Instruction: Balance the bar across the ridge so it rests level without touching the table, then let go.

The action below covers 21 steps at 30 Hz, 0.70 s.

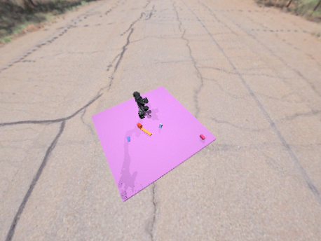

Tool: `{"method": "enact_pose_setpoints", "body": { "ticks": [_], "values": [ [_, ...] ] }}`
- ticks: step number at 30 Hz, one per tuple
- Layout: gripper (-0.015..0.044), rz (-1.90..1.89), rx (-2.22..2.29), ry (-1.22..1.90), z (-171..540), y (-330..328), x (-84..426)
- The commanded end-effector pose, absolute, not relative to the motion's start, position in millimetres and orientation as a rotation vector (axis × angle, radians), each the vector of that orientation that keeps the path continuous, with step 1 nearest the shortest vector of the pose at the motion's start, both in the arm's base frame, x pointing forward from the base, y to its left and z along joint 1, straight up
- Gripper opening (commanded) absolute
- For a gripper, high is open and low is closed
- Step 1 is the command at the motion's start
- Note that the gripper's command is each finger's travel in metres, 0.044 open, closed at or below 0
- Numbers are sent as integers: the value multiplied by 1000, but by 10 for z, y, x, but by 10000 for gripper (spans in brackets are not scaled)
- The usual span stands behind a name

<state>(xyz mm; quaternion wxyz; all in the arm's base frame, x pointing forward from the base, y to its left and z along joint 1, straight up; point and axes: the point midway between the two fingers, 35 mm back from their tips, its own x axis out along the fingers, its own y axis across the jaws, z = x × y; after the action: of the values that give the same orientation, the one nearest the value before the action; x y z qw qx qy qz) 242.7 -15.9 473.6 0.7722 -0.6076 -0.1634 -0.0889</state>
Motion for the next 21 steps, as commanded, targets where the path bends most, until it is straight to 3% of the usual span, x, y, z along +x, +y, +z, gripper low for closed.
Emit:
{"method": "enact_pose_setpoints", "body": {
  "ticks": [1, 21],
  "values": [
    [315, -129, -1243, -211, 4494, -273, 2640],
    [315, 113, -864, 504, 3104, -691, 3086]
  ]
}}
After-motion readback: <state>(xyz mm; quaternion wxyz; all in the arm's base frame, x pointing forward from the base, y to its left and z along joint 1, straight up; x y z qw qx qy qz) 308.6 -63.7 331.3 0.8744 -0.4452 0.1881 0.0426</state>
